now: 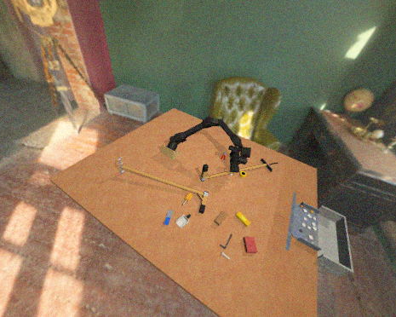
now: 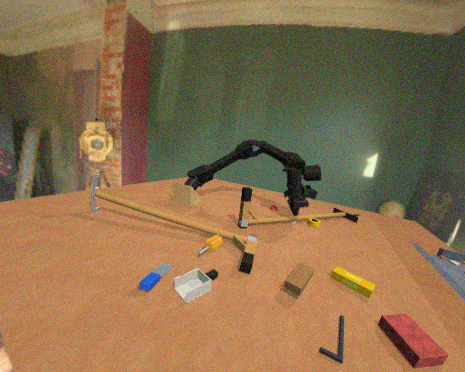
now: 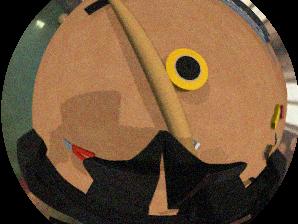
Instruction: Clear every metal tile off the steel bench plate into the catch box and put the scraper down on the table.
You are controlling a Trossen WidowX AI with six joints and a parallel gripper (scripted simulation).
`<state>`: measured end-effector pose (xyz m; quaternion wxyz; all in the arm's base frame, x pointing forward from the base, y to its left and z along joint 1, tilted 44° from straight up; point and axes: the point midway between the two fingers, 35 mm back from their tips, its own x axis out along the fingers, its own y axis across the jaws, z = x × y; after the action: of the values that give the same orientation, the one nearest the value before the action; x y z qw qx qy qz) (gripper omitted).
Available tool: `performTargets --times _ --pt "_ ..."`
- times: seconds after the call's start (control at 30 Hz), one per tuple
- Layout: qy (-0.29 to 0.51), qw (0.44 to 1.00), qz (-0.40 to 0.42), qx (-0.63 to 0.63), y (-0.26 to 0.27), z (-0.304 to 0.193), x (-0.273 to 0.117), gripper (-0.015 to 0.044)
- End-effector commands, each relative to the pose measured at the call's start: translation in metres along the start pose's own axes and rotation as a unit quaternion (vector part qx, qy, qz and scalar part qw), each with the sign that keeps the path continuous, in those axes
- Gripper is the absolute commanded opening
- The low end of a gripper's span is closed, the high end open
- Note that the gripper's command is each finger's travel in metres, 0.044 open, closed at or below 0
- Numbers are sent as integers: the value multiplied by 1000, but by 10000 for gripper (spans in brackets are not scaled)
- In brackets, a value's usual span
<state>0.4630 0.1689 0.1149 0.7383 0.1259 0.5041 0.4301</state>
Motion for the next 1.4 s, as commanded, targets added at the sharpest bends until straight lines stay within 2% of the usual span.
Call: performTargets --times 0.0,1.1,1.37 --pt "2 1000 0 -1 -7 1 4 0" --pt "2 1000 0 -1 -35 14 10 0" --pt "-6 1000 -2 -8 -29 23 -16 0"
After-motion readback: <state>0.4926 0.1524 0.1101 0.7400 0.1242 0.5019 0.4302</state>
